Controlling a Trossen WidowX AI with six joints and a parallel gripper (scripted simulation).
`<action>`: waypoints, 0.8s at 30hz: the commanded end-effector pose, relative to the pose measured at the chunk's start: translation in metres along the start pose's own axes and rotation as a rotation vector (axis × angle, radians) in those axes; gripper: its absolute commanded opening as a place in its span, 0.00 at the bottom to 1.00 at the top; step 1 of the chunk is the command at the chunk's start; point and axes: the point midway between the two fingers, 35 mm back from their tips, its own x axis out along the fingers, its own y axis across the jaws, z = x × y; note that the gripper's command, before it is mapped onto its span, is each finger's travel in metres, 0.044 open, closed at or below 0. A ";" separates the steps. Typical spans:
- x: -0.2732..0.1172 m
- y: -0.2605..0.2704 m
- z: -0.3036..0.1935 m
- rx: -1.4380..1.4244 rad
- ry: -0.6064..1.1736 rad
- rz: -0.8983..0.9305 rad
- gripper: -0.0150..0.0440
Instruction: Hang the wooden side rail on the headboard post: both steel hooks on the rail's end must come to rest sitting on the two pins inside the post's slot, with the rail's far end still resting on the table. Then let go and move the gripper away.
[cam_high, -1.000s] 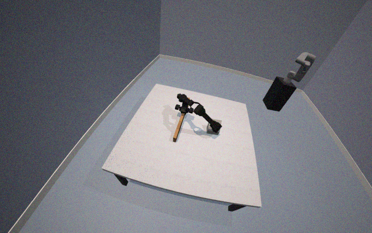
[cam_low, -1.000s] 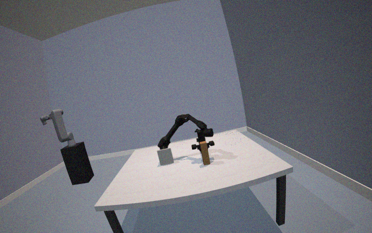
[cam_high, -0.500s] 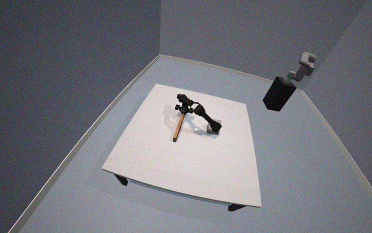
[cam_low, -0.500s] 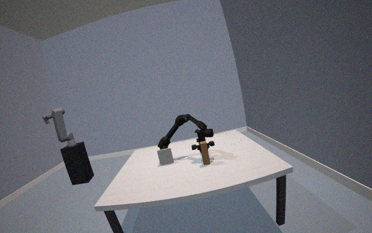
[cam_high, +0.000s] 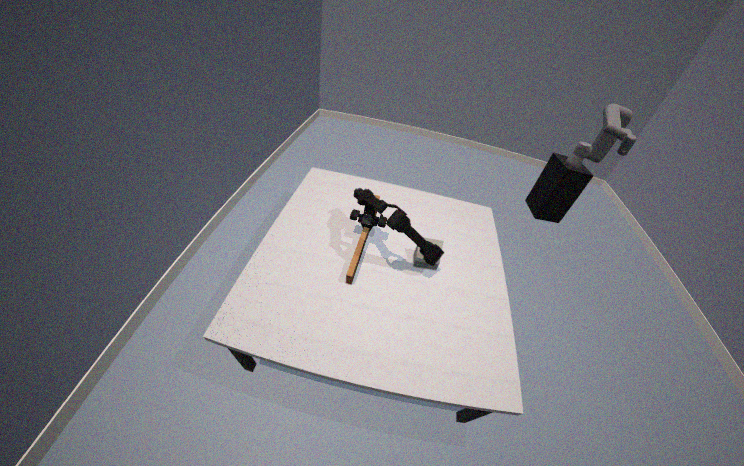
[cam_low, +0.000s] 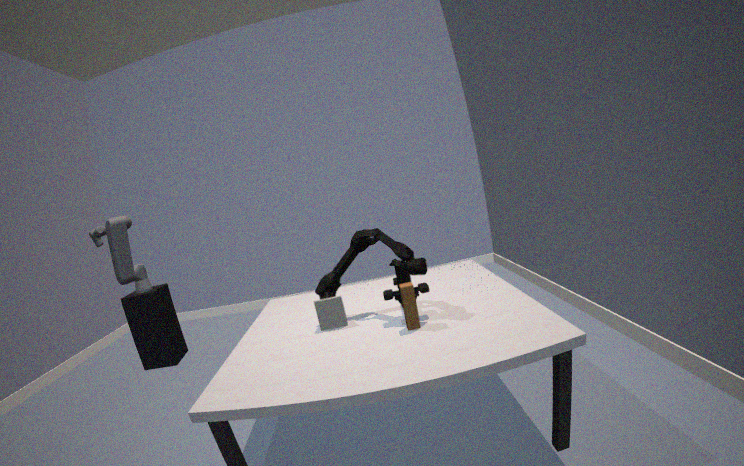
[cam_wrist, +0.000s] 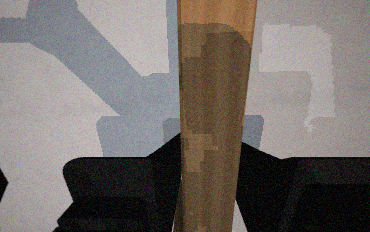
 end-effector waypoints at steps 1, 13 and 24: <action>0.000 0.000 -0.002 0.002 0.005 -0.004 0.25; 0.002 0.000 -0.002 0.002 0.005 -0.004 0.25; 0.003 0.000 -0.002 0.002 0.005 -0.004 0.25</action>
